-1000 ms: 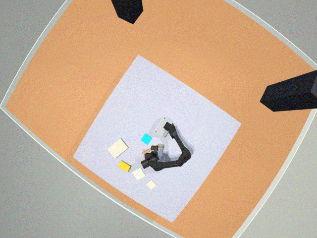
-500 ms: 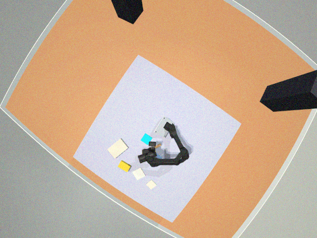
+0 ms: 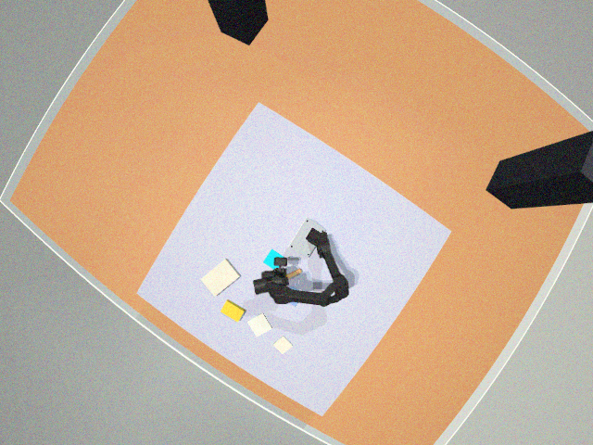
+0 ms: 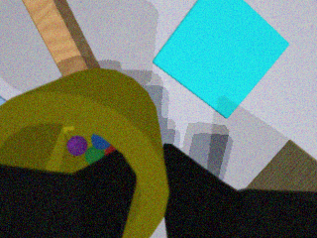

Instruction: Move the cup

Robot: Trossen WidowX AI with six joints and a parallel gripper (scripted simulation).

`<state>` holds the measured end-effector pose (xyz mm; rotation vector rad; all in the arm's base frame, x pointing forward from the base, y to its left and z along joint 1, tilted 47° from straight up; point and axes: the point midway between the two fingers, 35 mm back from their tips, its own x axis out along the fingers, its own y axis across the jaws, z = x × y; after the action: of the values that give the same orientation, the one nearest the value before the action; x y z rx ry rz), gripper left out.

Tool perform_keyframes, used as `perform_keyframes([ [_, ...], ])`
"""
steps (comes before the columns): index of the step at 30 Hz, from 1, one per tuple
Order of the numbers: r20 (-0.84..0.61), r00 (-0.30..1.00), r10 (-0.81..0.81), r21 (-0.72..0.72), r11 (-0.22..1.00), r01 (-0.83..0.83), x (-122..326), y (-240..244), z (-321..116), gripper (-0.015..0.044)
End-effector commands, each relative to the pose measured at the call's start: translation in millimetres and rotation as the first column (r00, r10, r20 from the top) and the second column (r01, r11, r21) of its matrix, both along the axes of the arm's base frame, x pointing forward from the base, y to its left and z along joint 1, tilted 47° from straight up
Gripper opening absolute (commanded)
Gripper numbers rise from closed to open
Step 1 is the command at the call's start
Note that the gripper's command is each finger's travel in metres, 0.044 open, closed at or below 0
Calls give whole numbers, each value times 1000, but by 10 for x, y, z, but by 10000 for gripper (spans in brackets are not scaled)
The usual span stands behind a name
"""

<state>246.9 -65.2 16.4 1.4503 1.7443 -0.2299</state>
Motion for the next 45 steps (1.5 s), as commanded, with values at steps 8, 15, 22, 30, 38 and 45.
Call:
perform_keyframes([
  [8, -5, 1000, 3, -2, 1000, -3, -165, -183, -201, 0],
  [15, -5, 1000, 3, -3, 1000, -3, -265, -296, -320, 0],
  [22, -5, 1000, 3, -4, 1000, -3, -367, -406, -439, 0],
  [30, -6, 1000, 3, -5, 1000, -3, -495, -528, -581, 0],
  [38, -6, 1000, 3, -5, 1000, -3, -513, -513, -636, 0],
  [45, -5, 1000, 3, -4, 1000, -3, -507, -442, -707, 0],
])
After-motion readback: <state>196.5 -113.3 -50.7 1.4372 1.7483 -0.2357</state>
